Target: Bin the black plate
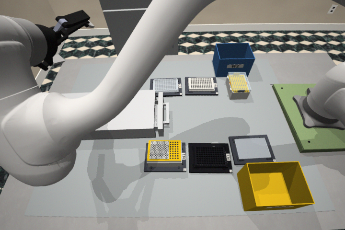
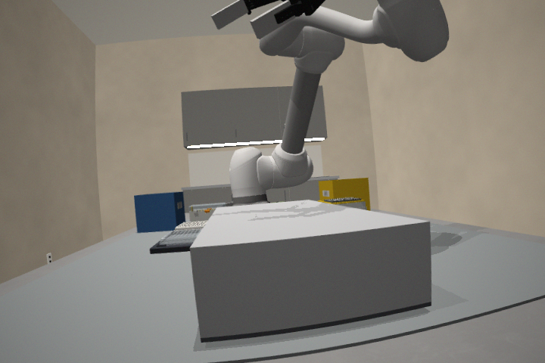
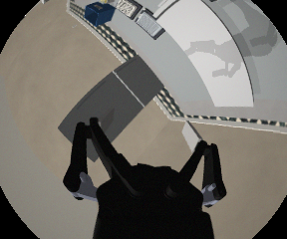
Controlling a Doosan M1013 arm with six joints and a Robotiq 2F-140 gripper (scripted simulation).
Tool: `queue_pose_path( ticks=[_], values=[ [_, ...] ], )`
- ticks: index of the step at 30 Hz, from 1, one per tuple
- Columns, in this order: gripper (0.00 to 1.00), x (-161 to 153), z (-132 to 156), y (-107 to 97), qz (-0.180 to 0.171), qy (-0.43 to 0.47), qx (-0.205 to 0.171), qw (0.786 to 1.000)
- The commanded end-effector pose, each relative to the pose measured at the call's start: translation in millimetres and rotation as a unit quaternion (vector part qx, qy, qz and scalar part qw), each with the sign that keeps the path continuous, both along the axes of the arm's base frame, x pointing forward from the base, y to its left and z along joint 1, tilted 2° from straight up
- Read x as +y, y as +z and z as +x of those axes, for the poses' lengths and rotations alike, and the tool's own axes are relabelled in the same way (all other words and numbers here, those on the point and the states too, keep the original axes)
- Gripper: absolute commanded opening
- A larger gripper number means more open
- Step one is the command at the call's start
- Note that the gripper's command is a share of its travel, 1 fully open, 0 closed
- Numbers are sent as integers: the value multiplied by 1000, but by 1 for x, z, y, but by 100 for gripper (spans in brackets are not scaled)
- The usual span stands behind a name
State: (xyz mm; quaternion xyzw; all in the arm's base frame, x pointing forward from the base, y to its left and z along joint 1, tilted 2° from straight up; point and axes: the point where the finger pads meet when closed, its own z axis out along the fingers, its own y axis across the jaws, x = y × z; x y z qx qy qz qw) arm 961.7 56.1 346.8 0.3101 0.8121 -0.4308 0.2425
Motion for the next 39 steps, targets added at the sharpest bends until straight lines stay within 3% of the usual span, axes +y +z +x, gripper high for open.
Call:
queue_pose_path(
  ticks=[1,17,18,31,34,39],
  values=[
    [100,0,0,0,0,0,0,1000],
    [100,0,0,0,0,0,0,1000],
    [10,-2,-4,-1,9,-9,-11,1000],
    [10,-26,-62,-12,99,-104,-114,983],
    [10,-27,-65,-13,99,-104,-114,983],
    [10,-33,-88,-17,130,-146,-150,969]
  ],
)
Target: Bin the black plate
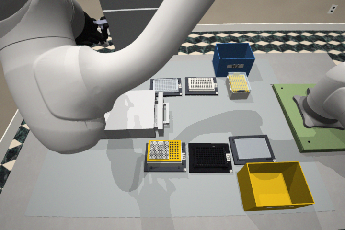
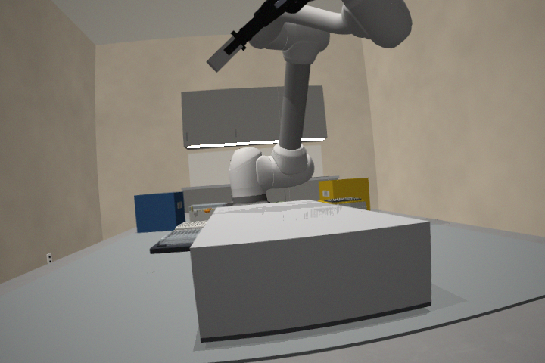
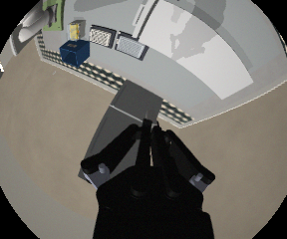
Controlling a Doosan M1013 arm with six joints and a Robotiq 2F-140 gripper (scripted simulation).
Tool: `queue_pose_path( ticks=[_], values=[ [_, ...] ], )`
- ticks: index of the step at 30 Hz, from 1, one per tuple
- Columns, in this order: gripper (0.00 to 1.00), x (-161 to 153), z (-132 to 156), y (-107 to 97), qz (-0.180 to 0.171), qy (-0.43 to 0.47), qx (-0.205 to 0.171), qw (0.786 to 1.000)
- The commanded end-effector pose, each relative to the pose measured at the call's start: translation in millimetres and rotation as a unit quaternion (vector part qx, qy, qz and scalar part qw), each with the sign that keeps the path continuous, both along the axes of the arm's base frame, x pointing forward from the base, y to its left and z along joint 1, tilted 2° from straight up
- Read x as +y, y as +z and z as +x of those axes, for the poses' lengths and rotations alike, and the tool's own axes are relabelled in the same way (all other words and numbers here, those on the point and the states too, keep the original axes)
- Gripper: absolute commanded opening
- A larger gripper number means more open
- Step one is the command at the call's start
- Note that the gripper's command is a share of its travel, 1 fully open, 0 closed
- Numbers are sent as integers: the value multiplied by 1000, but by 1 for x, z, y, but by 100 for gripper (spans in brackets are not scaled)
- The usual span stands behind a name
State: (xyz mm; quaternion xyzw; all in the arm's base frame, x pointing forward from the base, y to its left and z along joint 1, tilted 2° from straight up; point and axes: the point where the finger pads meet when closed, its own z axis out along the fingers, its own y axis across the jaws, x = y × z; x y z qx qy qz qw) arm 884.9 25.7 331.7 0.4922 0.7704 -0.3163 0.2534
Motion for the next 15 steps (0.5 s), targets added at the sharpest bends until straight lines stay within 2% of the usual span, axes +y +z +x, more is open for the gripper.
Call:
queue_pose_path(
  ticks=[1,10,12,15],
  values=[
    [10,-4,-16,-3,23,-29,-26,999],
    [10,-12,-59,-12,76,-109,-85,987],
    [10,-12,-59,-12,76,-109,-85,987],
    [10,-14,-74,-16,98,-146,-109,978]
  ],
)
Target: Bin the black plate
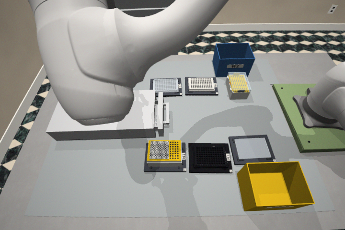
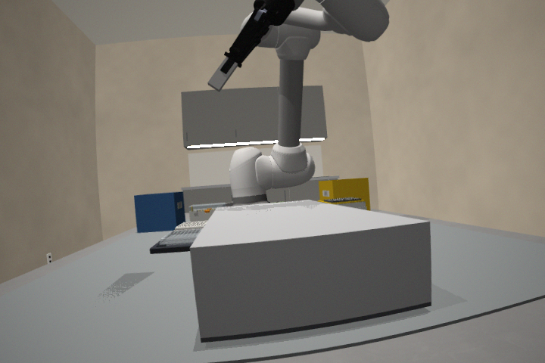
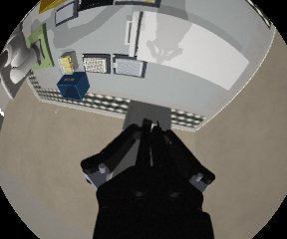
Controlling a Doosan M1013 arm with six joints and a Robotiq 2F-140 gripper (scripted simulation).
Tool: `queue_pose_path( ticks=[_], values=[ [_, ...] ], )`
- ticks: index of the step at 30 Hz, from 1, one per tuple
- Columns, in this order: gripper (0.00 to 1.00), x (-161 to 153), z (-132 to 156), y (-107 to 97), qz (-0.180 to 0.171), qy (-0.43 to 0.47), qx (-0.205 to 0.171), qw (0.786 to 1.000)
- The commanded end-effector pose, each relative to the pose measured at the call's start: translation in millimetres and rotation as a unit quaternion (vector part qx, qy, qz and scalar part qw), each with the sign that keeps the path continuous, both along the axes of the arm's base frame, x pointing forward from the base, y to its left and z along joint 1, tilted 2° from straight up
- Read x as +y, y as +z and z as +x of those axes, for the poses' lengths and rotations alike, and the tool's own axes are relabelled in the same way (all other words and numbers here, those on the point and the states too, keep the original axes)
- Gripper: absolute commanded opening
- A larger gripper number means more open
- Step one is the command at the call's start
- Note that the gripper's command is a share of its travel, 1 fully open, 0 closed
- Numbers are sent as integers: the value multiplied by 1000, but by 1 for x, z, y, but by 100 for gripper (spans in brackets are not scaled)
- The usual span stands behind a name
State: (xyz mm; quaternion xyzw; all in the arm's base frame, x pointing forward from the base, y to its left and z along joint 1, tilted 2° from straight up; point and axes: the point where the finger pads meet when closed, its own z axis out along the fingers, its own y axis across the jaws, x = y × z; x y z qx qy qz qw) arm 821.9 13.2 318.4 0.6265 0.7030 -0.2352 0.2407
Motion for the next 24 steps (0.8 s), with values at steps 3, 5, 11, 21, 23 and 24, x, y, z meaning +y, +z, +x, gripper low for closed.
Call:
queue_pose_path(
  ticks=[3,5,11,21,23,24],
  values=[
    [10,-3,-25,-5,24,-40,-27,999],
    [10,-4,-35,-8,39,-66,-42,996],
    [10,-5,-63,-14,61,-107,-65,990],
    [10,-5,-101,-23,101,-189,-104,971],
    [10,-5,-109,-24,102,-191,-105,971],
    [10,-5,-114,-25,108,-205,-111,966]
  ],
)
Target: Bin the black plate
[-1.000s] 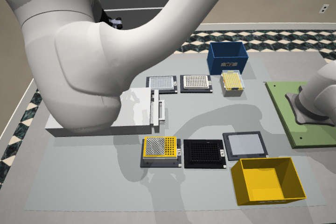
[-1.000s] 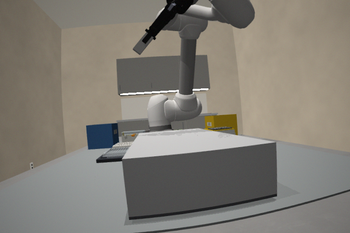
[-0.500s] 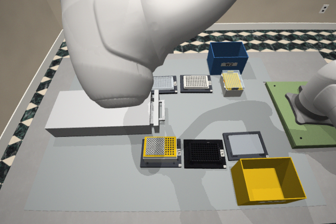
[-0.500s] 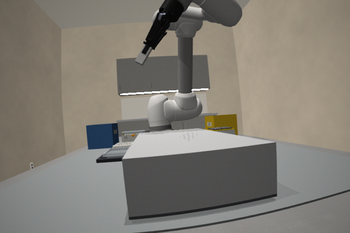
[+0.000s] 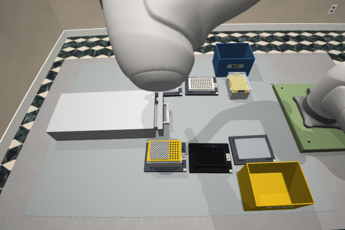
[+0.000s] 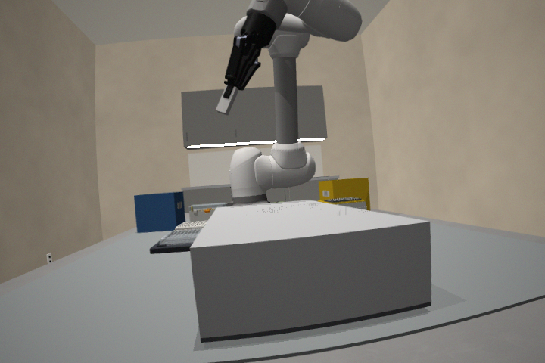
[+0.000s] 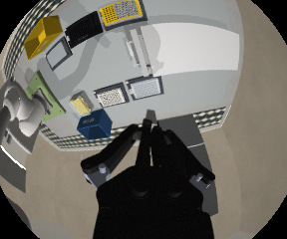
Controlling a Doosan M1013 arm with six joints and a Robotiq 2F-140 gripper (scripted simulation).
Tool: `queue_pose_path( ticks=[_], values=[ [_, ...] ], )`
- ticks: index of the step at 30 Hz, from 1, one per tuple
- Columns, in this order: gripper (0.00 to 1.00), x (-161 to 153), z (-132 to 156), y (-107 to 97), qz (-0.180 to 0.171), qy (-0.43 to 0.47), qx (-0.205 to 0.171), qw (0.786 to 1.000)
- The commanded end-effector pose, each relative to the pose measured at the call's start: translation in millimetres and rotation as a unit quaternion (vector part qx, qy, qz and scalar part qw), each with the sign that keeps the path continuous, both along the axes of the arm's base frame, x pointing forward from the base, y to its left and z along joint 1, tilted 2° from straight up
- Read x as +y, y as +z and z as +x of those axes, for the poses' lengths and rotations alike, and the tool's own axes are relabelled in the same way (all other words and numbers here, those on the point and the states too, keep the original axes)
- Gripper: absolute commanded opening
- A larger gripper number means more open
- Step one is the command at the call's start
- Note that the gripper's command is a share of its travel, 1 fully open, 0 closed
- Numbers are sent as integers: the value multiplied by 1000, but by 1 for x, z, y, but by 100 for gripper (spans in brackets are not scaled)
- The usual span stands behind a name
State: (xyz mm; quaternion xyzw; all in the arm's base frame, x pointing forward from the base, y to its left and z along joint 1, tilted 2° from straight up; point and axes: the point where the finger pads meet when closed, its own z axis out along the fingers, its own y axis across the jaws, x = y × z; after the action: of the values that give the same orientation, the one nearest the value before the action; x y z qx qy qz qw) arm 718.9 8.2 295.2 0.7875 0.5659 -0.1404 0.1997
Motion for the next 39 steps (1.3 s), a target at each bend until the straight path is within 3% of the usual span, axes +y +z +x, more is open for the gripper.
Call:
queue_pose_path(
  ticks=[1,10,24,36,39],
  values=[
    [10,0,-15,-3,16,-34,-16,999],
    [10,3,-47,-11,44,-97,-40,994],
    [10,9,-104,-25,93,-221,-80,967],
    [10,20,-161,-41,134,-338,-108,925],
    [10,23,-176,-45,147,-381,-116,905]
  ],
)
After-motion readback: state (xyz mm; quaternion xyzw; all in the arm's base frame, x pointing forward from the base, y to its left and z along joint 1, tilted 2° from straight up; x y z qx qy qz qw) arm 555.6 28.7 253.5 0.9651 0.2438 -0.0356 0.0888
